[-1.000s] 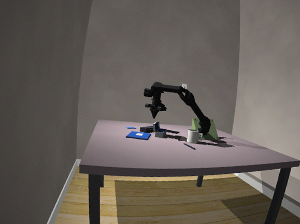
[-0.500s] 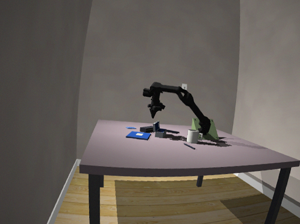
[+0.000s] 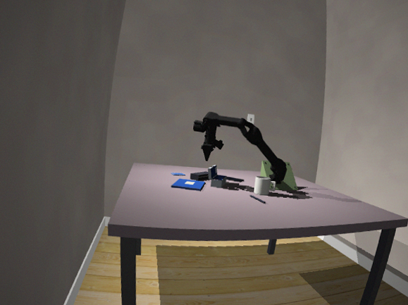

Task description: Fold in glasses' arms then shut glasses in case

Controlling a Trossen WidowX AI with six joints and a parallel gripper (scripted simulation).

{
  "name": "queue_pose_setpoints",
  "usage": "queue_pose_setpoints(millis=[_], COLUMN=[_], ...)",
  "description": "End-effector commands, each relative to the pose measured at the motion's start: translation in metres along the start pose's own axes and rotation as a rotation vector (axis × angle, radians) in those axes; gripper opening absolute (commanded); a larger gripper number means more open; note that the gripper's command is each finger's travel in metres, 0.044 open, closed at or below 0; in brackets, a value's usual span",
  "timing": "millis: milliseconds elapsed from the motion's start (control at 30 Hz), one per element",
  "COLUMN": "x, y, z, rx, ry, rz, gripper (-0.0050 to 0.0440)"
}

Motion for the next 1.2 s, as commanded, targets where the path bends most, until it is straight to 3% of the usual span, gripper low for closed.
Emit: queue_pose_setpoints(millis=[0,100,167,1167], x=[-0.005,-0.041,-0.052,-0.048], y=[0.003,0.004,0.005,0.000], z=[0.002,0.004,0.003,-0.016], rx=[-0.030,-0.093,-0.112,-0.112], ry=[-0.007,-0.034,-0.043,-0.043], rz=[-0.001,0.020,0.026,0.026], gripper=[0.0000,0.0000,0.0000,0.0000])
Point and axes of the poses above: the point midway between the two fingers, 35 mm back from their tips, its own x axis back along the fingers, its own y axis across the jaws, z = x × y, the point moved 8 cm from there along x, back along the fingers, and after that the axes turned 8 degrees about x, right-handed, at the moved point
